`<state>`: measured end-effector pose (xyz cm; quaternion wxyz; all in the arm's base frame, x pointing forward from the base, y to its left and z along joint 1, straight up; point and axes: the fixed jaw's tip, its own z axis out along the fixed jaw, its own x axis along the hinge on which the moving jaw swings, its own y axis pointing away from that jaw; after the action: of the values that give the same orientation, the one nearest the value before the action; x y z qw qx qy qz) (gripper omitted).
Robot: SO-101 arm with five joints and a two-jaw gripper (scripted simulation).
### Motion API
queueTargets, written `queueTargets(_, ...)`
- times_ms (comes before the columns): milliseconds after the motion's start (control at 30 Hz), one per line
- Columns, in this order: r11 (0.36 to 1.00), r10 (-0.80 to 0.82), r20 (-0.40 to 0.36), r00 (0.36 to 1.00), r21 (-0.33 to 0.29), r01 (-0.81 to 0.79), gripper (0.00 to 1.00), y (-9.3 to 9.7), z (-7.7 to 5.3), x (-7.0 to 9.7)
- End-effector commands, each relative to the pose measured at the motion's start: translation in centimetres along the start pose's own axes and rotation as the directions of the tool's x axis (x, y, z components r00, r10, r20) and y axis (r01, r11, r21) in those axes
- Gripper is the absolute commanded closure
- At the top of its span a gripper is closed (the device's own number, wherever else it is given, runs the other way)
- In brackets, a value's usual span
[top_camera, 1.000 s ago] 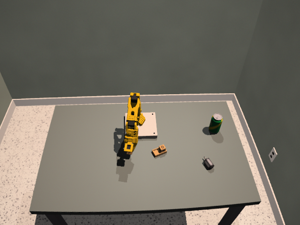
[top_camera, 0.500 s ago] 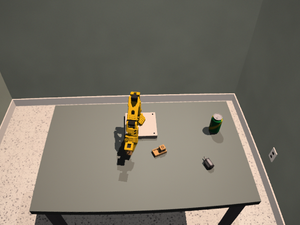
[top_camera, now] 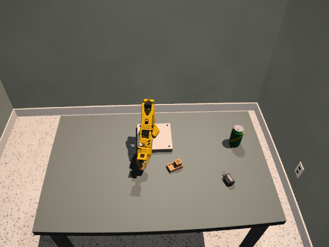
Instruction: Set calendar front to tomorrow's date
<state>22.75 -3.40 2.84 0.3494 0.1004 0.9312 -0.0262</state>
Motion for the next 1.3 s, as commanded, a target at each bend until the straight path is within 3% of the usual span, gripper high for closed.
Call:
queueTargets(0, 1.0, -0.007, 0.058, 0.998, -0.002, 0.007, 1.0, 0.0, -0.2, -0.4)
queueTargets(333, 1.0, -0.007, 0.067, 0.998, -0.002, 0.007, 1.0, 0.0, -0.1, -0.4)
queueTargets(700, 1.0, -0.011, 0.142, 0.99, -0.003, 0.011, 1.0, 0.0, 0.5, -0.5)
queueTargets(1167, 1.0, -0.021, 0.349, 0.937, -0.001, 0.022, 1.0, -0.1, 0.8, -0.5)
queueTargets(1267, 1.0, -0.021, 0.362, 0.932, -0.001, 0.023, 1.0, -0.1, 0.7, -0.5)
